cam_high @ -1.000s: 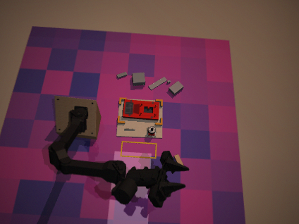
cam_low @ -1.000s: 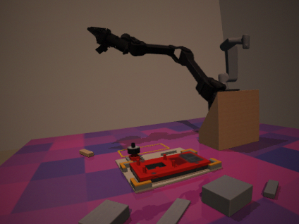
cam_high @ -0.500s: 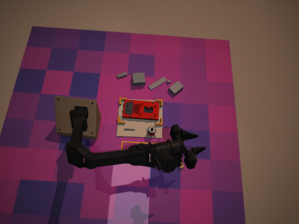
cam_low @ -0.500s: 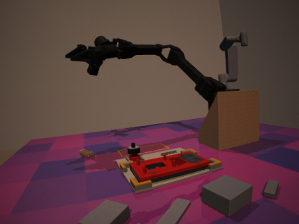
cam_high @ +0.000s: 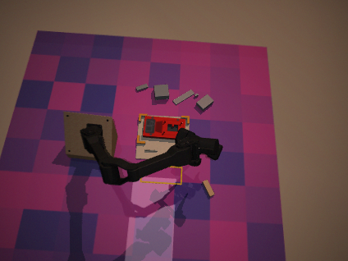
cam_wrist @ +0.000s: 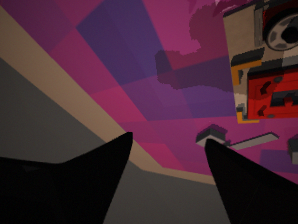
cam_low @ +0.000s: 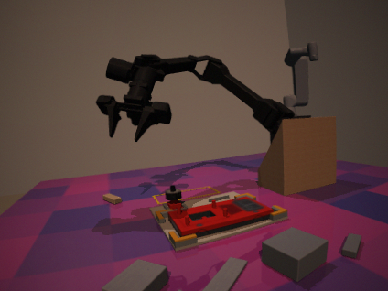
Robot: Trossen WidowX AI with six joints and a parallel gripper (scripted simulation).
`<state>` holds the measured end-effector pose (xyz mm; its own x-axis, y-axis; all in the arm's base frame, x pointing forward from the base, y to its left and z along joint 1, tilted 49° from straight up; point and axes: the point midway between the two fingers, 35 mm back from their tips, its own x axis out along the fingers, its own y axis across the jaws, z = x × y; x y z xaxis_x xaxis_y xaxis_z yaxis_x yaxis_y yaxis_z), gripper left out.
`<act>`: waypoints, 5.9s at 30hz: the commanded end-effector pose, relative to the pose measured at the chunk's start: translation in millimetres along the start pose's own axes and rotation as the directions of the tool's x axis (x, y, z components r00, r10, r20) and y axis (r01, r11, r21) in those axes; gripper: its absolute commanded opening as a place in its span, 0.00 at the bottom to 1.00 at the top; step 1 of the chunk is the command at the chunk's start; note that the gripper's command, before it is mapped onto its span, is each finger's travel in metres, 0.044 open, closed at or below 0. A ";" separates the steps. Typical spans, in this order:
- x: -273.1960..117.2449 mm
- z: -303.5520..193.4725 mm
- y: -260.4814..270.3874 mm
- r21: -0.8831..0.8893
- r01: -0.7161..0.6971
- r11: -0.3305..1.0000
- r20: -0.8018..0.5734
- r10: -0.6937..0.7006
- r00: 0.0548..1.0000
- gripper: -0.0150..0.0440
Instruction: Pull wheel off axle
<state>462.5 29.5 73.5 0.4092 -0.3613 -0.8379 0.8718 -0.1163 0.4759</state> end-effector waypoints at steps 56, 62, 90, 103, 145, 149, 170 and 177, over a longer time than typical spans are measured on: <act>86.2 87.8 -122.6 -0.288 0.421 0.860 0.522 -0.228 0.822 0.34; 84.7 86.8 -122.1 -0.288 0.421 0.860 0.522 -0.228 0.822 0.25; 77.5 81.6 -119.8 -0.291 0.419 0.860 0.521 -0.225 0.823 0.25; 74.0 79.2 -118.8 -0.292 0.419 0.860 0.521 -0.224 0.823 0.25; 62.7 71.8 -115.8 -0.296 0.417 0.860 0.521 -0.220 0.824 0.25; 61.6 71.1 -115.6 -0.296 0.417 0.860 0.521 -0.220 0.824 0.25; 36.6 55.4 -109.0 -0.298 0.416 0.859 0.520 -0.219 0.825 0.25; 31.1 59.3 -108.2 -0.304 0.418 0.856 0.524 -0.216 0.824 0.25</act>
<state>367.7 -17.3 9.1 0.0164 -0.7560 -0.6544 0.9992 0.0362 -0.0168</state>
